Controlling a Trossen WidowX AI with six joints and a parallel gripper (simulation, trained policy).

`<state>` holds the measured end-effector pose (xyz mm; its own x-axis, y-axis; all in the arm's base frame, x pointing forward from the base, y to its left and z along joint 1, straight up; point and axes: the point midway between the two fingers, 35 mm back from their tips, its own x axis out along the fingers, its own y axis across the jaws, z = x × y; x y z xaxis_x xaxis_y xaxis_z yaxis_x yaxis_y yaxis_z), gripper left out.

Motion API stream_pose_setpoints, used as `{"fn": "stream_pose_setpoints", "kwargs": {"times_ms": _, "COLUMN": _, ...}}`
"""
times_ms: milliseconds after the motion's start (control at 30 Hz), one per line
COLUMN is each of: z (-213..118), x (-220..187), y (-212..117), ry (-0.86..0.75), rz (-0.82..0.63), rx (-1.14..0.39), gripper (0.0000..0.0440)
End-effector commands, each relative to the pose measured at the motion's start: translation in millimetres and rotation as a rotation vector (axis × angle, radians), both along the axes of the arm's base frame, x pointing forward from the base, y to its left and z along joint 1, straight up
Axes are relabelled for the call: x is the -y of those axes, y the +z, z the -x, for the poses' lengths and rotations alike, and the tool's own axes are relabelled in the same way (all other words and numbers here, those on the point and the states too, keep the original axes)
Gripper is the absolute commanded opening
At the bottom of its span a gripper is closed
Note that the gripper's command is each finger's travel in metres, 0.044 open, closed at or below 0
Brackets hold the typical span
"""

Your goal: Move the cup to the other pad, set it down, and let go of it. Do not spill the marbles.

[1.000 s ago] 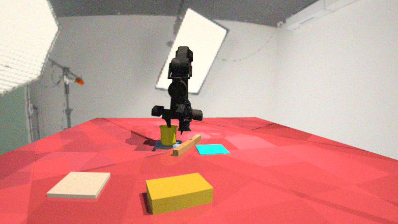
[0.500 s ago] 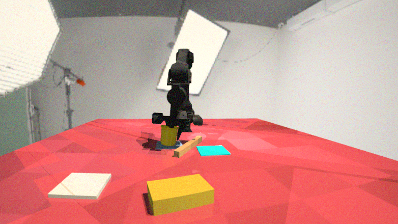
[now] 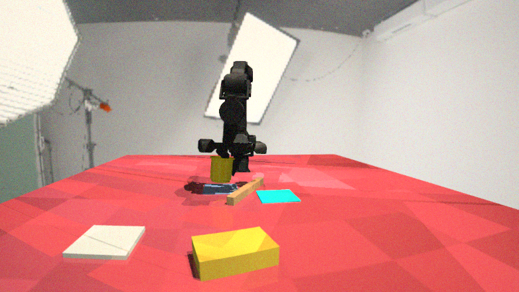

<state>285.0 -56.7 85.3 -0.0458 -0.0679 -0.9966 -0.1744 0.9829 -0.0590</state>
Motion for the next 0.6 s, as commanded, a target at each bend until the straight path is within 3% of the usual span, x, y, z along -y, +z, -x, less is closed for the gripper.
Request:
{"fn": "stream_pose_setpoints", "kwargs": {"times_ms": 0, "z": -8.3, "x": -5.1, "y": 12.1, "ry": 0.022, "rz": -0.004, "rx": 0.028, "gripper": 0.0027}}
{"fn": "stream_pose_setpoints", "kwargs": {"times_ms": 567, "z": -42.7, "x": -47.8, "y": 39.3, "ry": 0.1, "rz": -0.011, "rx": 0.13, "gripper": 0.0019}}
